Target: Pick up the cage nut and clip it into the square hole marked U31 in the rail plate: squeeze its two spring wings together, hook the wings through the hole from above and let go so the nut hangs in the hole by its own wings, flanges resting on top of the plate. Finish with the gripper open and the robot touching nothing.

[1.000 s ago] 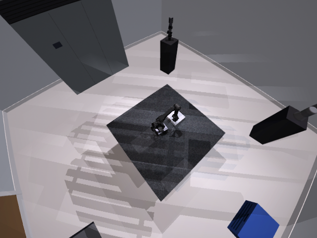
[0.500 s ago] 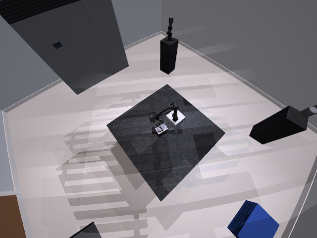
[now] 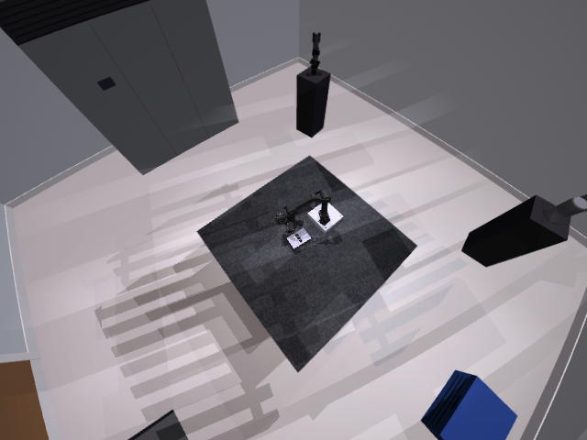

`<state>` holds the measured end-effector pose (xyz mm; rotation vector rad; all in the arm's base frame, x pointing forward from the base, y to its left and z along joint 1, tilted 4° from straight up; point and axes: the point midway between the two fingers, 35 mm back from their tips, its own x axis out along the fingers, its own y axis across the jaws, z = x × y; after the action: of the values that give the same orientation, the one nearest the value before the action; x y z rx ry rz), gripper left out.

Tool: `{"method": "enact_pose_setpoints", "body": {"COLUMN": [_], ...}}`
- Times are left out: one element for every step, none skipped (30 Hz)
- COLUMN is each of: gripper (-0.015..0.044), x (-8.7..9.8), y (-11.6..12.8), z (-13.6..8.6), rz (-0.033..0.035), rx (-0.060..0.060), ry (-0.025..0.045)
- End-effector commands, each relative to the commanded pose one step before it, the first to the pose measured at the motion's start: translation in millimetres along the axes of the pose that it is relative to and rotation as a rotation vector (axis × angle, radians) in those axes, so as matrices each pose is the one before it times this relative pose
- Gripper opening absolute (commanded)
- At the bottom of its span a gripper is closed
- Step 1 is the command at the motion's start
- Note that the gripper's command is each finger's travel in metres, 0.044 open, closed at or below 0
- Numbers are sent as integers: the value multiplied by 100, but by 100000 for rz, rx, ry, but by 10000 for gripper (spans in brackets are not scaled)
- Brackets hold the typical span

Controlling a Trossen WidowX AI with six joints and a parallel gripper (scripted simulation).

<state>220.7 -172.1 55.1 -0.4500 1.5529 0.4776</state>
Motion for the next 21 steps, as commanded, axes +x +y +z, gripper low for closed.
{"method": "enact_pose_setpoints", "body": {"gripper": [120,120,120,120,120,120,120,120,120,120,120,120,120,120,120,120,120,120,120,120,120], "x": [51,0,0,0,0,0,0,0,148,443,735,920,723,431,143,0,0,0,25,51,78], "y": [45,0,0,0,0,0,0,0,-9,-22,-20,4,26,25,10,0,0,0,-1,-2,-2], "z": [-116,0,0,0,0,0,0,0,3,8,7,-2,-9,-9,-4,0,0,0,0,1,1], "rz": [181,0,0,0,0,0,0,0,0,-1,1,4,5,4,1,0,0,0,0,0,0], "rx": [631,0,0,0,0,0,0,0,0,0,0,0,0,0,0,0,0,0,0,0,0], "ry": [667,0,0,0,0,0,0,0,0,1,2,3,3,2,1,0,0,0,0,0,0]}}
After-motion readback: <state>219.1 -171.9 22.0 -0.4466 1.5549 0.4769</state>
